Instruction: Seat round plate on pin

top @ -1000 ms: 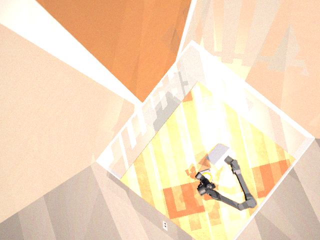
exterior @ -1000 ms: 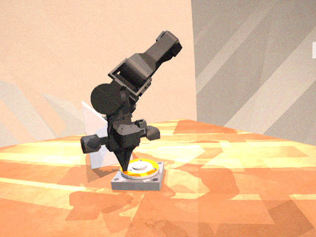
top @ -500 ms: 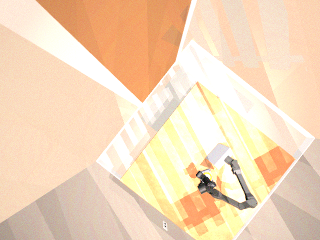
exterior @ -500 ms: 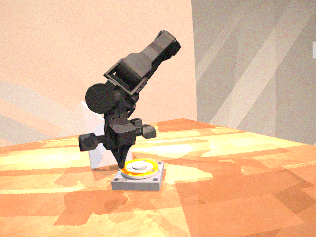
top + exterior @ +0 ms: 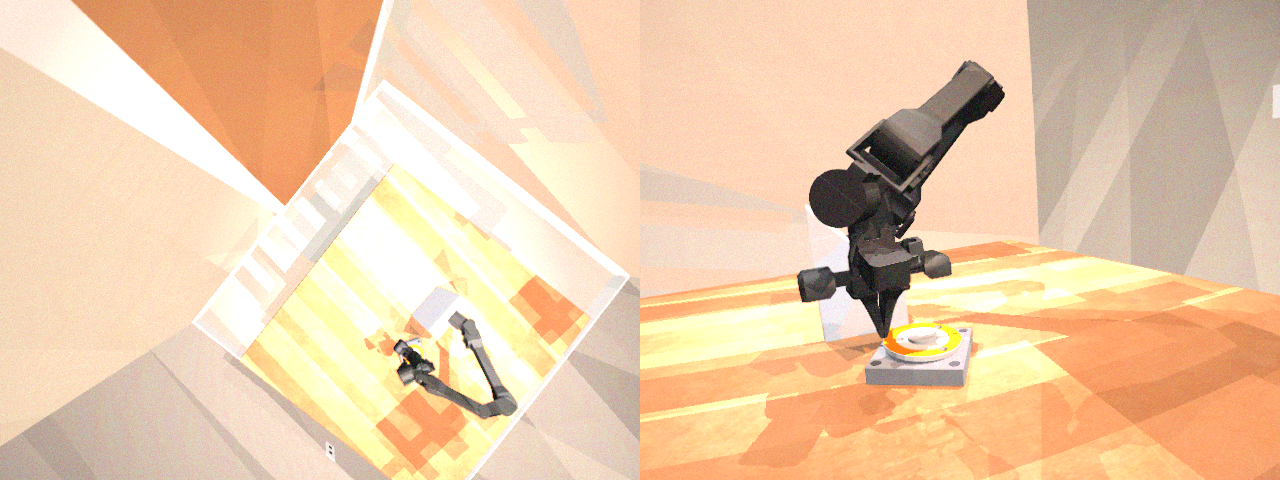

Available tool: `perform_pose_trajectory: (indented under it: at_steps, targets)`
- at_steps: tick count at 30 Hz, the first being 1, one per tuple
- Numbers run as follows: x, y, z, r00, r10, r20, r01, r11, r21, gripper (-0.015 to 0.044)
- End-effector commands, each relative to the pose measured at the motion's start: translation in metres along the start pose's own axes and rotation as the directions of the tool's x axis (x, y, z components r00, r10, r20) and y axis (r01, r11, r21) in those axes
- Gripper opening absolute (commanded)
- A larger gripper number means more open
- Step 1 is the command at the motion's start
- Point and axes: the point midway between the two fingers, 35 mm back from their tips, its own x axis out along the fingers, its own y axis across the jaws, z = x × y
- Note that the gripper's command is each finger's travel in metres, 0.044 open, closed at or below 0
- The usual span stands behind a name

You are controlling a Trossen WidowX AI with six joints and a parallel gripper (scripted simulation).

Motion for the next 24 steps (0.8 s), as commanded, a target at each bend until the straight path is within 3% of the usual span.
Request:
perform_pose_trajectory:
  at_steps: [1, 12, 24]
  targets:
    - [0.002, 0.001, -0.007, 1.0, -0.001, -0.011, 0.001, 1.0, 0.0, 0.0]
    - [0.002, 0.002, -0.012, 1.0, -0.001, -0.011, 0.001, 1.0, 0.0, 0.0]
    - [-0.045, 0.001, -0.011, 1.0, -0.003, -0.012, 0.003, 1.0, 0.0, 0.0]
